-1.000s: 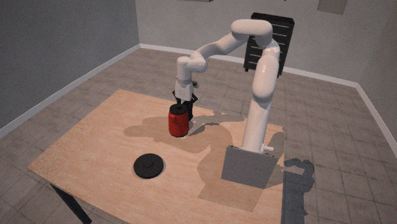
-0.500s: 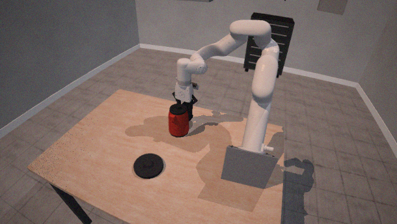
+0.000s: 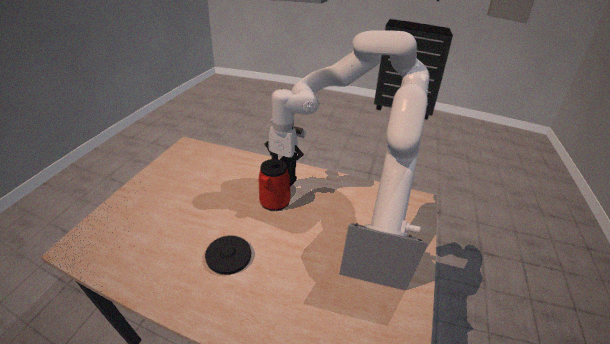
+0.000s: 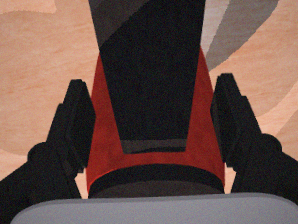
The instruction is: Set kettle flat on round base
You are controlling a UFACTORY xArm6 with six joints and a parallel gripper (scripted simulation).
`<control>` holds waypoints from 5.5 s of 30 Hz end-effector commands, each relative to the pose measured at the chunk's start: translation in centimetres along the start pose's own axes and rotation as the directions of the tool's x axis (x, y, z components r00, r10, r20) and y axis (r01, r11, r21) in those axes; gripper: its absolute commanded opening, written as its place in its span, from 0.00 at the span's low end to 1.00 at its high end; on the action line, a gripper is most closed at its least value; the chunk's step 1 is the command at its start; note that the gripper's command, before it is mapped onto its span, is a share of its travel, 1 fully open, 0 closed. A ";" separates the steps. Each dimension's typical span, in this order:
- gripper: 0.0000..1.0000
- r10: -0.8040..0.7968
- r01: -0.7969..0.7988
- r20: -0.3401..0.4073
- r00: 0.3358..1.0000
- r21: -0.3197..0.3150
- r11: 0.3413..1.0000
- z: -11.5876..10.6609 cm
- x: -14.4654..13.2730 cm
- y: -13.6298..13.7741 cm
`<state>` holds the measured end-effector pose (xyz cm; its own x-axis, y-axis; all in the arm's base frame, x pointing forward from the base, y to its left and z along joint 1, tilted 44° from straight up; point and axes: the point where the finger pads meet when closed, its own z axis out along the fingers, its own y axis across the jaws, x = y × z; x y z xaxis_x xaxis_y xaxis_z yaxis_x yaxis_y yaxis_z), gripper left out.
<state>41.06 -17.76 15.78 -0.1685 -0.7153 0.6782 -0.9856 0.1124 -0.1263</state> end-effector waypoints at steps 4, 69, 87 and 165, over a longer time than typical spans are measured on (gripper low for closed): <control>0.81 0.001 -0.001 0.000 1.000 0.003 1.000 -0.1 0.0 -0.1; 0.00 0.001 -0.001 0.000 1.000 0.003 1.000 -0.1 0.0 -0.1; 0.00 0.001 -0.001 0.000 1.000 0.003 1.000 -0.7 0.0 -0.1; 0.00 0.001 -0.001 0.000 1.000 0.003 1.000 -5.0 -0.1 -0.1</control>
<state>40.97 -14.51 19.17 -0.1683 -0.7149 0.6786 -0.9856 0.1127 -0.1257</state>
